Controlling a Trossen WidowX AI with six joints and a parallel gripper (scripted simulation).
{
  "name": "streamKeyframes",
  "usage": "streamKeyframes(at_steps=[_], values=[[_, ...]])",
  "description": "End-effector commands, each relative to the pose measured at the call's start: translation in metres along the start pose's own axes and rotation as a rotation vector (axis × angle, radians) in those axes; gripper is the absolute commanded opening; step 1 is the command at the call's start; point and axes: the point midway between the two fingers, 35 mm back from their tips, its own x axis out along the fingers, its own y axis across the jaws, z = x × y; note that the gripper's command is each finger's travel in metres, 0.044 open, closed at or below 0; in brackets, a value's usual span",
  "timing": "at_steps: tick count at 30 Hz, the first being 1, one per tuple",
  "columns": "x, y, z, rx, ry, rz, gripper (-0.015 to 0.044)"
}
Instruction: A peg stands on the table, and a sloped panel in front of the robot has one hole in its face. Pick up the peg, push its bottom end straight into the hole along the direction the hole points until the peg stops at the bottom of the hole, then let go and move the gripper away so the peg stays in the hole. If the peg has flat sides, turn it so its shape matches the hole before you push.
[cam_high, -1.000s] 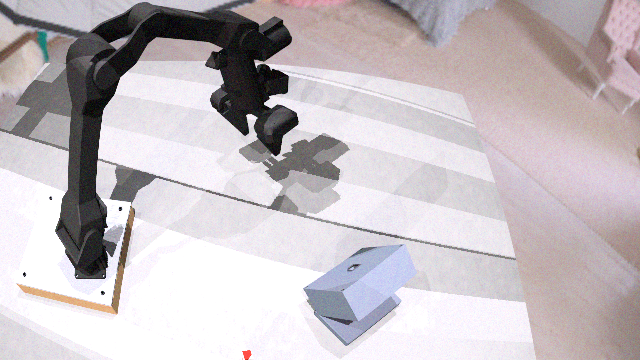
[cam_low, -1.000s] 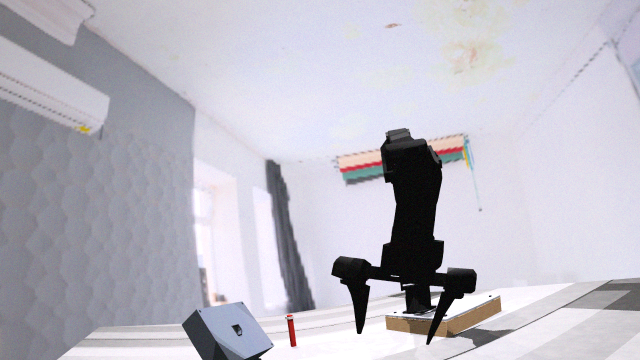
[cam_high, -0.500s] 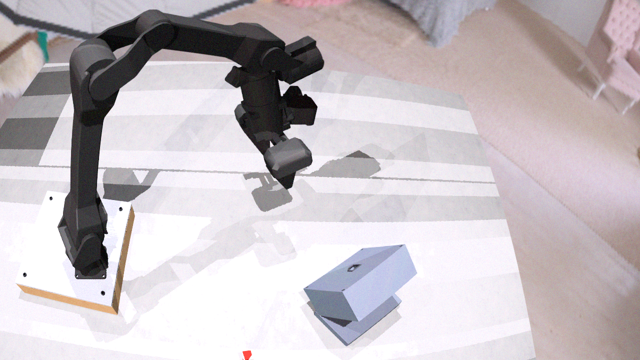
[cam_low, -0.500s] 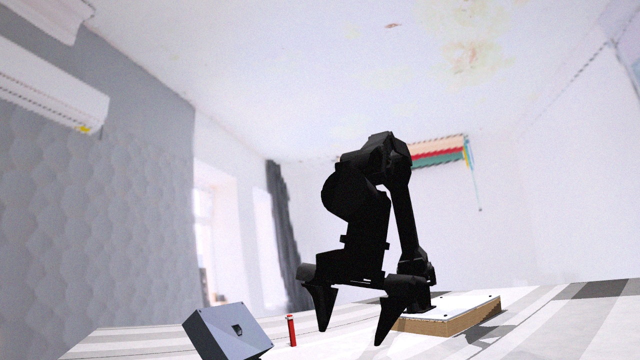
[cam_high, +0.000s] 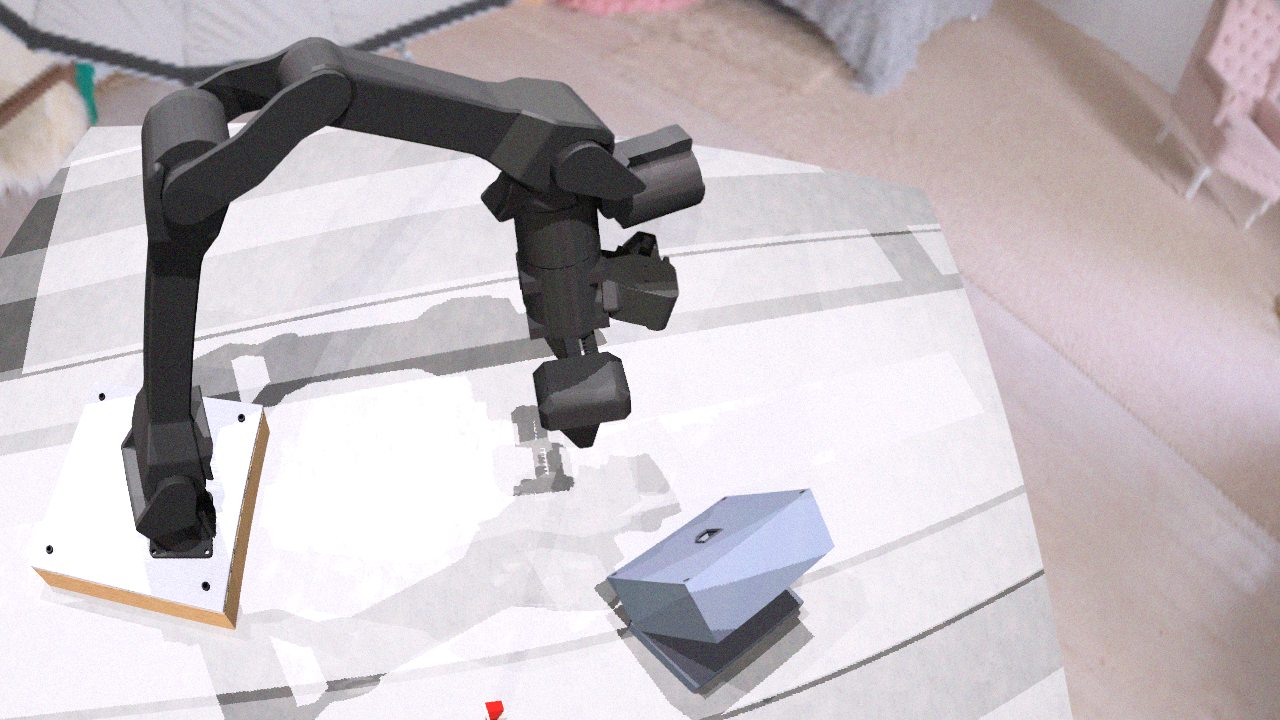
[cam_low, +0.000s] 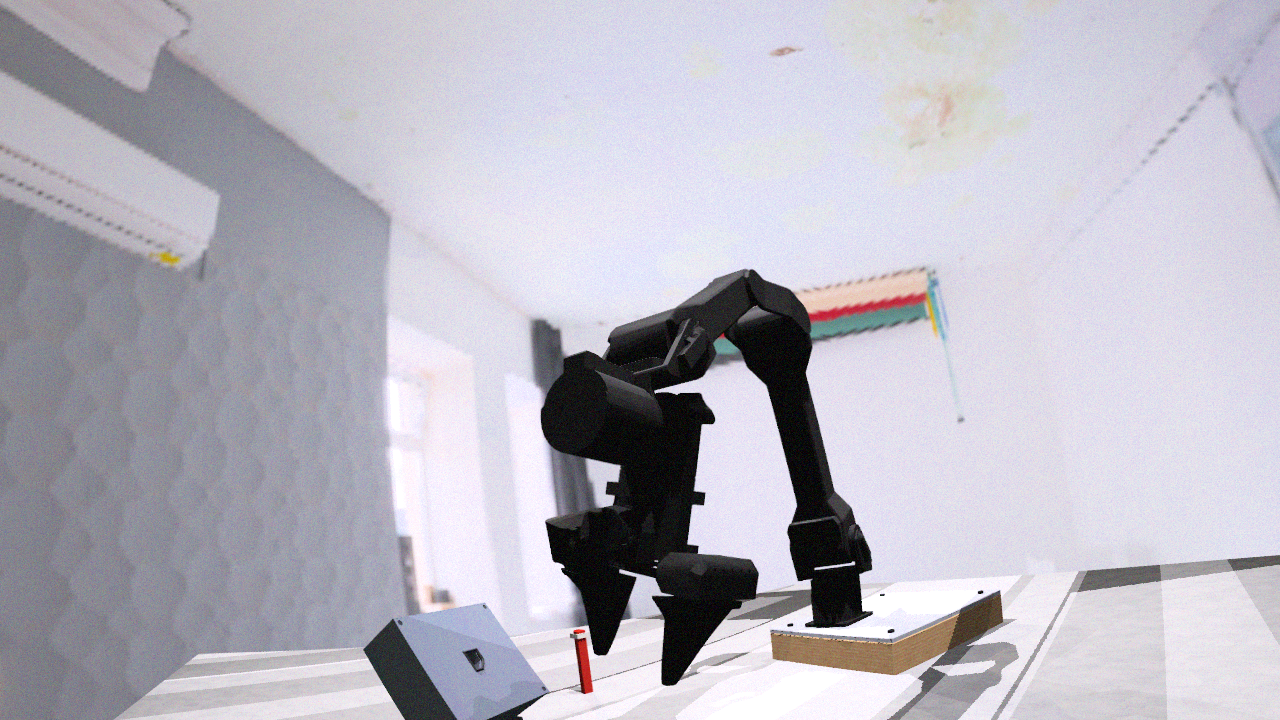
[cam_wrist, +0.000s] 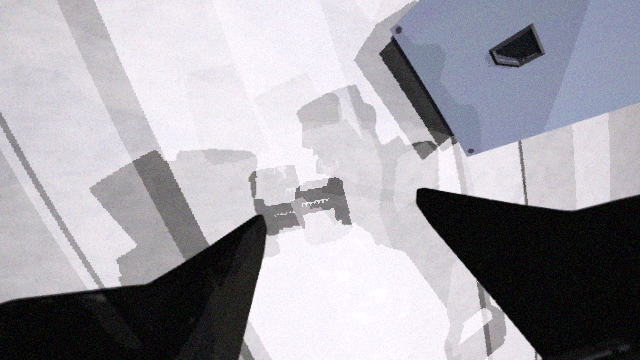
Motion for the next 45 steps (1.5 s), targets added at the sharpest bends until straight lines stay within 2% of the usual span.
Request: streamKeyframes(at_steps=[1,21,45], values=[[-0.001,-0.015,0.001,0.074,0.010,0.002,0.0440],[0.008,-0.099,-0.004,0.453,0.087,-0.012,0.0440],[0.010,-0.187,-0.037,0.909,0.170,-0.024,0.0440]])
